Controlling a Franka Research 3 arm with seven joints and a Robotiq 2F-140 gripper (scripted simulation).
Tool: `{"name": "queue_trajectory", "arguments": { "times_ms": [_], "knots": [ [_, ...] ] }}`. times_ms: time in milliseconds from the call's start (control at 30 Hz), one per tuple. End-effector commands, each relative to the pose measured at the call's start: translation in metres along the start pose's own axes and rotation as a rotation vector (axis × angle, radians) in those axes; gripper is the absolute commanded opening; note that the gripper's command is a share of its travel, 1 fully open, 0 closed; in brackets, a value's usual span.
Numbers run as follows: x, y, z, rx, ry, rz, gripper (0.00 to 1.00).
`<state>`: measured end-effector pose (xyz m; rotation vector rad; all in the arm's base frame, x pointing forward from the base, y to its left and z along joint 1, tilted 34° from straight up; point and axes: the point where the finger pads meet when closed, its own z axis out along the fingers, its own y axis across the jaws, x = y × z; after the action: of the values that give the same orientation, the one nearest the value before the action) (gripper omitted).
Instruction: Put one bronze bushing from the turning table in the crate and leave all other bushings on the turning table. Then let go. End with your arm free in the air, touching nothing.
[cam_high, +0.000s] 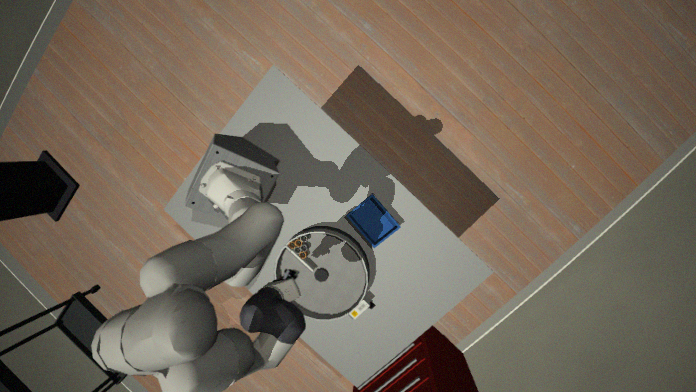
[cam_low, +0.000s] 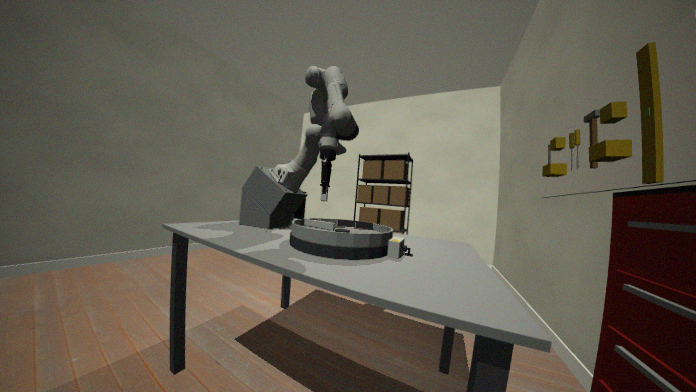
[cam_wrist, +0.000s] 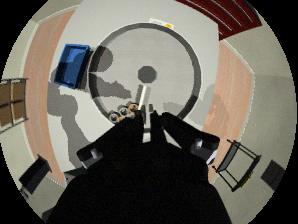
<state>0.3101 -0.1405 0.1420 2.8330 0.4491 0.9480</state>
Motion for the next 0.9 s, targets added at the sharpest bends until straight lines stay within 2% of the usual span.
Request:
{"name": "queue_trajectory", "arguments": {
  "times_ms": [0, 100, 133, 400, 600, 667, 700, 867],
  "knots": [
    [0.007, 0.018, 0.003, -0.039, 0.02, -0.162, 0.06],
    [0.008, 0.022, 0.003, -0.047, 0.022, -0.191, 0.06],
    [0.011, 0.03, 0.003, -0.064, 0.026, -0.259, 0.06],
    [0.022, 0.056, 0.005, -0.121, 0.037, -0.494, 0.06],
    [0.032, 0.072, 0.006, -0.159, 0.04, -0.668, 0.06],
    [0.032, 0.072, 0.006, -0.159, 0.04, -0.668, 0.06],
    [0.036, 0.079, 0.006, -0.173, 0.041, -0.738, 0.06],
    [0.043, 0.09, 0.006, -0.2, 0.041, -0.875, 0.06]
  ]
}}
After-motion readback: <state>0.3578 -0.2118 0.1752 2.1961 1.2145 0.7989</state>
